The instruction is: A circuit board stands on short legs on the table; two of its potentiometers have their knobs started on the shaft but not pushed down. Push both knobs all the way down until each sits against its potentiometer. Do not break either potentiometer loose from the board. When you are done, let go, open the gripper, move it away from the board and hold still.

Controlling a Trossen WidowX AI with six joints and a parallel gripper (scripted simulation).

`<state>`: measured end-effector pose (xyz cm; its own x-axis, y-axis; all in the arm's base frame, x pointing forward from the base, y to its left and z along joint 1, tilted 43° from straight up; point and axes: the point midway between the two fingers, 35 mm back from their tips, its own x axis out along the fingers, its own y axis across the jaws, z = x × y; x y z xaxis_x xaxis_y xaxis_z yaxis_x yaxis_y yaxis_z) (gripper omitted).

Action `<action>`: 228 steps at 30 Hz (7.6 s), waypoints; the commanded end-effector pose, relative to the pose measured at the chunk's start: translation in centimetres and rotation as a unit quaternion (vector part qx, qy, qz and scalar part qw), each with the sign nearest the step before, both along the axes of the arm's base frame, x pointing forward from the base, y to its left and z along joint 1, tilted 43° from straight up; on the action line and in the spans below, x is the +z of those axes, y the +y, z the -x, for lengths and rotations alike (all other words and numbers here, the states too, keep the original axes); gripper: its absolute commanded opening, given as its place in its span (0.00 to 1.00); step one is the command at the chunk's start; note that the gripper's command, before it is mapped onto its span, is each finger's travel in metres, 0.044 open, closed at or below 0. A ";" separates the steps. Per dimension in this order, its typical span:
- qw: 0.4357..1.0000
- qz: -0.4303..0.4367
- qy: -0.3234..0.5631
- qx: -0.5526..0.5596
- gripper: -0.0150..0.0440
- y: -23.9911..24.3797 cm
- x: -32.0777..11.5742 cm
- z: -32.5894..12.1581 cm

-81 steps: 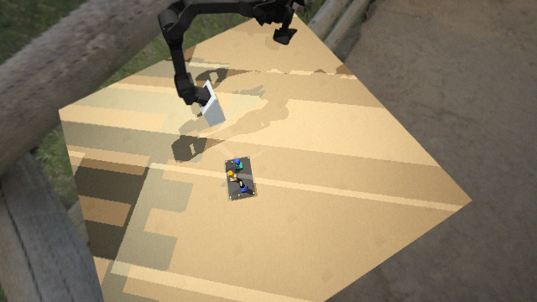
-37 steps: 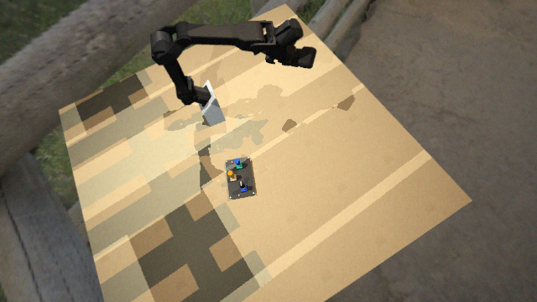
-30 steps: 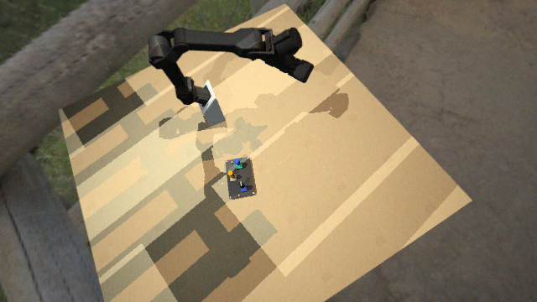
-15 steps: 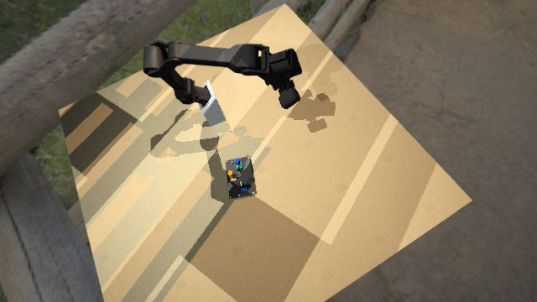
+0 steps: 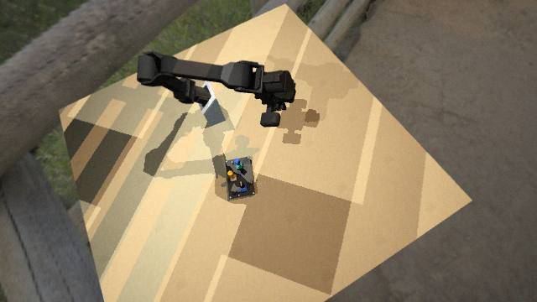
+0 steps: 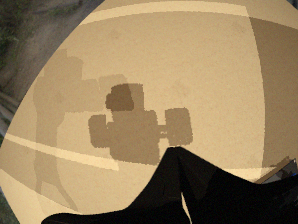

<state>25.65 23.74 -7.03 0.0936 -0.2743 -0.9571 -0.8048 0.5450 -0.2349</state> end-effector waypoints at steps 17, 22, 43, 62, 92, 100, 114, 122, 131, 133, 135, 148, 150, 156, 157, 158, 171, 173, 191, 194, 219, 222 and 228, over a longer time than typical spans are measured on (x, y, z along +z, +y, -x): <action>0.938 0.049 -0.126 -0.320 0.25 -8.1 3.1 -3.3; 0.905 0.060 -0.158 -0.390 0.25 -10.2 3.8 -3.7; 0.698 0.102 -0.306 -0.639 0.25 -19.0 7.0 -4.4; 0.618 0.110 -0.352 -0.694 0.25 -23.0 6.6 -4.1; 0.618 0.111 -0.353 -0.694 0.25 -24.4 5.1 -4.1; 0.618 0.111 -0.353 -0.694 0.25 -24.5 4.9 -4.1; 0.618 0.111 -0.353 -0.694 0.25 -24.7 4.7 -4.1; 0.618 0.111 -0.353 -0.694 0.25 -24.7 4.8 -4.1; 0.618 0.111 -0.353 -0.694 0.25 -24.8 4.7 -4.1; 0.618 0.111 -0.353 -0.694 0.25 -24.9 4.6 -4.1; 0.618 0.111 -0.353 -0.694 0.25 -25.0 4.4 -4.1; 0.618 0.111 -0.353 -0.694 0.25 -25.2 4.2 -4.1; 0.618 0.111 -0.353 -0.694 0.25 -25.3 4.1 -4.1; 0.618 0.111 -0.353 -0.694 0.25 -25.4 4.0 -4.1; 0.618 0.111 -0.353 -0.694 0.25 -25.4 4.0 -4.1; 0.618 0.111 -0.353 -0.694 0.25 -25.4 4.0 -4.1; 0.618 0.111 -0.353 -0.694 0.25 -25.7 3.7 -4.1; 0.618 0.111 -0.353 -0.694 0.25 -25.7 3.7 -4.1; 0.618 0.111 -0.353 -0.694 0.25 -26.0 3.3 -4.1; 0.618 0.111 -0.353 -0.694 0.25 -26.1 3.2 -4.1; 0.618 0.111 -0.353 -0.694 0.25 -26.2 3.2 -4.1; 0.618 0.111 -0.353 -0.694 0.25 -26.2 3.1 -4.1; 0.618 0.111 -0.353 -0.694 0.25 -26.2 3.1 -4.1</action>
<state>29.64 -1.96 -3.48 -0.0005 -0.6716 -0.7409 0.7433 0.4954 -0.4495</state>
